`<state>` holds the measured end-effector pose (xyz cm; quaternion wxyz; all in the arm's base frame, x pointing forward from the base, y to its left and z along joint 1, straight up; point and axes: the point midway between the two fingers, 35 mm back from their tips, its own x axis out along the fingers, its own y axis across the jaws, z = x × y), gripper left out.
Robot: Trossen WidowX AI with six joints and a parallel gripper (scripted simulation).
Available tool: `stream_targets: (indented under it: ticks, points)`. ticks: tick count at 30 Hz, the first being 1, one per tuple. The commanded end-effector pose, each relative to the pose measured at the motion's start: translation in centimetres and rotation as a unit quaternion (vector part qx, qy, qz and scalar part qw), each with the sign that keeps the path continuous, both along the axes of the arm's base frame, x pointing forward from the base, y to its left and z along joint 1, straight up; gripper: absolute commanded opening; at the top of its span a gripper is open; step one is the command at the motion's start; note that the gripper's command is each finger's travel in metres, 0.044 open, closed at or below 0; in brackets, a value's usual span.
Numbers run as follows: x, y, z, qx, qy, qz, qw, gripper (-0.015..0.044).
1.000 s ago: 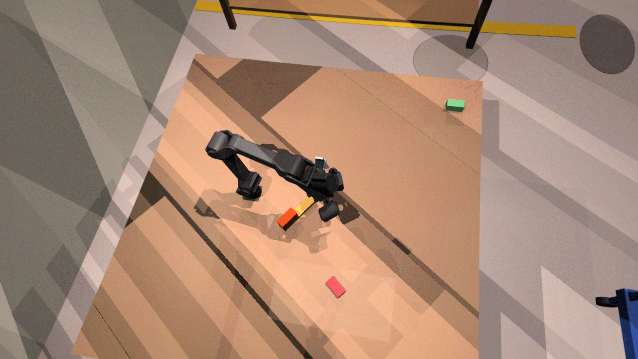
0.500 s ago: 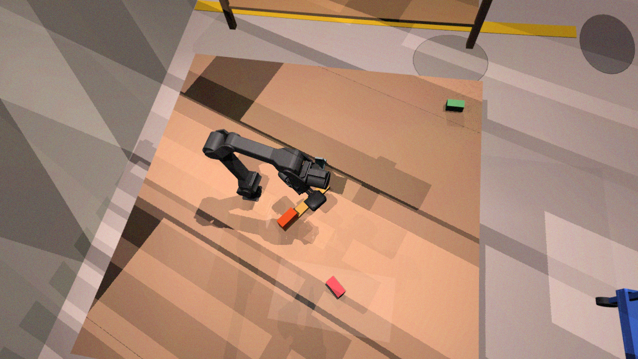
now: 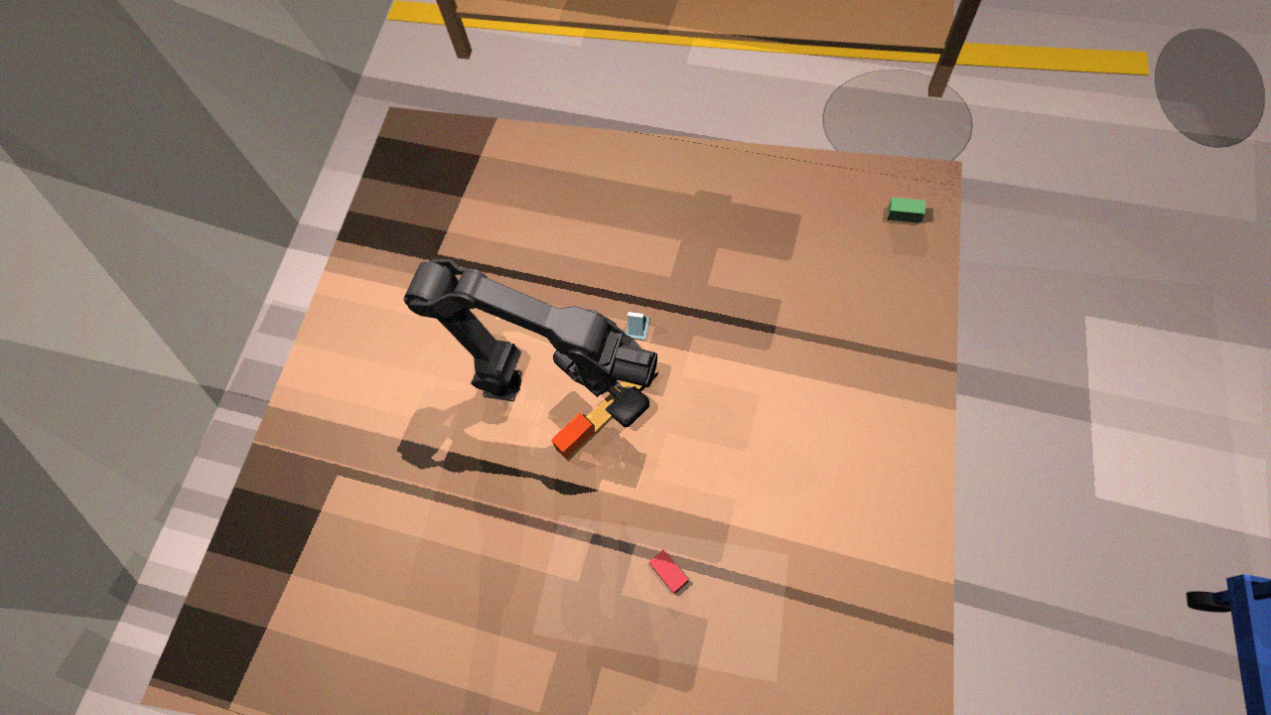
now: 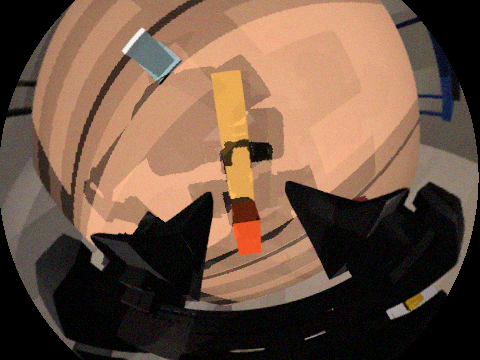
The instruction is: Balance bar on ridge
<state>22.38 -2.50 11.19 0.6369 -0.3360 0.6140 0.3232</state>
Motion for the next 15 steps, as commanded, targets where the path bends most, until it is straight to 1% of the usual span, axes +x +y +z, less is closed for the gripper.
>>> stream_targets:
  ticks: [1,4,15]
  points:
    - [-0.3,0.0,-2.5,-0.001,0.009,0.002,1.0,0.0315]
    - [-0.5,0.0,-4.1,-0.001,0.009,0.002,1.0,0.0315]
    - [-0.4,0.0,-5.0,-0.001,0.009,0.002,1.0,0.0315]
